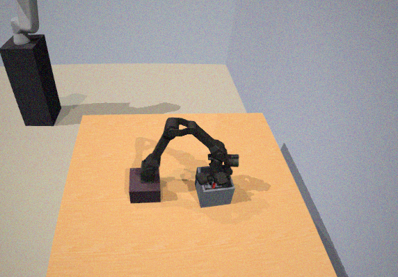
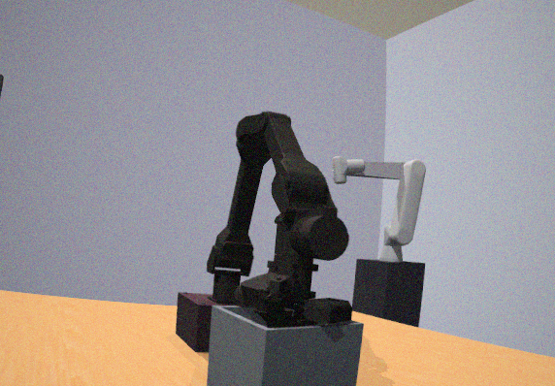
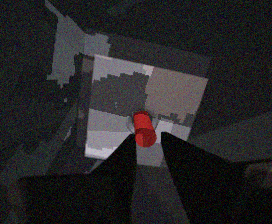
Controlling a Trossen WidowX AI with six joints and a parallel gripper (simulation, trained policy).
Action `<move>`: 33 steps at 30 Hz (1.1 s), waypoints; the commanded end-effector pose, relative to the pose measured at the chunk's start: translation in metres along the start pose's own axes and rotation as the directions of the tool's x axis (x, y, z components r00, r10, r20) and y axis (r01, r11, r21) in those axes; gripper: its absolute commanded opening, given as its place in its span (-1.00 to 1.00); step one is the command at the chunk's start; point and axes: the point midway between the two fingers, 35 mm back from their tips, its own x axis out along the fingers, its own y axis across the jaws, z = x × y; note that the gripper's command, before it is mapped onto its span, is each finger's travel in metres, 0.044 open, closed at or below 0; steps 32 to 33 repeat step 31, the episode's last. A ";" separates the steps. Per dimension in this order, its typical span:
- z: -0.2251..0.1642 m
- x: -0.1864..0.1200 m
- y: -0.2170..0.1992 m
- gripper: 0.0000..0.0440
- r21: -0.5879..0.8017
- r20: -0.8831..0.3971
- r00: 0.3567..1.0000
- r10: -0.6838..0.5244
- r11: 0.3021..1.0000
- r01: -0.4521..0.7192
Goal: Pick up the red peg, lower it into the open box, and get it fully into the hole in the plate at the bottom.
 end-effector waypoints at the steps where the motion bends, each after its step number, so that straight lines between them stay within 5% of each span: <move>1: -0.003 -0.005 0.003 -0.44 0.015 -0.038 0.999 0.011 1.000 -0.010; 33: 0.033 -0.063 0.031 -0.13 0.115 -0.249 0.949 0.193 0.979 -0.169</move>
